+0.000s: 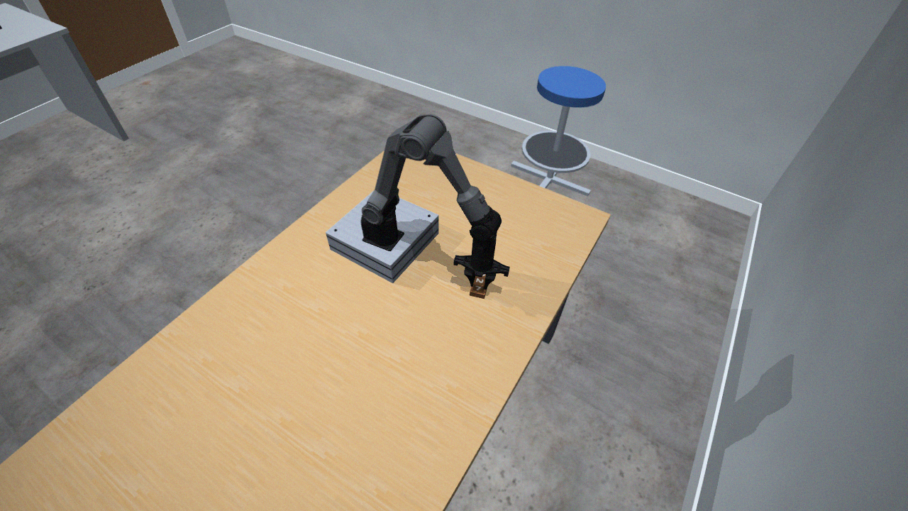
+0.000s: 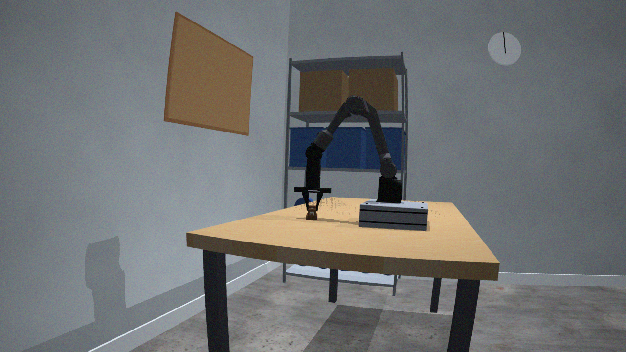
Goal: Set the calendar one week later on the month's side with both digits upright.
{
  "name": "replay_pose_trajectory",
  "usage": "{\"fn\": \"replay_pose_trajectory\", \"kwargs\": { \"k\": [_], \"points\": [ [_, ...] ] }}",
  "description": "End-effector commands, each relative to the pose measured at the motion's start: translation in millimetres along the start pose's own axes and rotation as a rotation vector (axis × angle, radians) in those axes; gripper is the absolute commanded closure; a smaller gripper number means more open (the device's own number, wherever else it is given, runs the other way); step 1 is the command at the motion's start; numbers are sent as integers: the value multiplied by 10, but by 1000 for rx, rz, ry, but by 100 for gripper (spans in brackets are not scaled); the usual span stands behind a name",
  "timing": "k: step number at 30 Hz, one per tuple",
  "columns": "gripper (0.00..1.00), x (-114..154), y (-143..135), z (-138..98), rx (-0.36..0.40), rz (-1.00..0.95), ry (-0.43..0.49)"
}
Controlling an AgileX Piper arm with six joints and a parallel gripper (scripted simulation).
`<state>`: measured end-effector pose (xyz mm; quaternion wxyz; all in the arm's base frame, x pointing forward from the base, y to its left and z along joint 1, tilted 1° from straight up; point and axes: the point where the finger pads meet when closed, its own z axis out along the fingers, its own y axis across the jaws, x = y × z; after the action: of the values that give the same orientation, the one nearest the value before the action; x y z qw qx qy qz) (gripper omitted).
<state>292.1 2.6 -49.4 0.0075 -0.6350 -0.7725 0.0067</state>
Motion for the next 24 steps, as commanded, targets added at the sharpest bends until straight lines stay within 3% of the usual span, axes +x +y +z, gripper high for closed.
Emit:
{"fn": "replay_pose_trajectory", "kwargs": {
  "k": [1,24],
  "points": [
    [65,1,-4,4,0,1,0],
    [65,1,-2,82,0,1,0]
  ]
}}
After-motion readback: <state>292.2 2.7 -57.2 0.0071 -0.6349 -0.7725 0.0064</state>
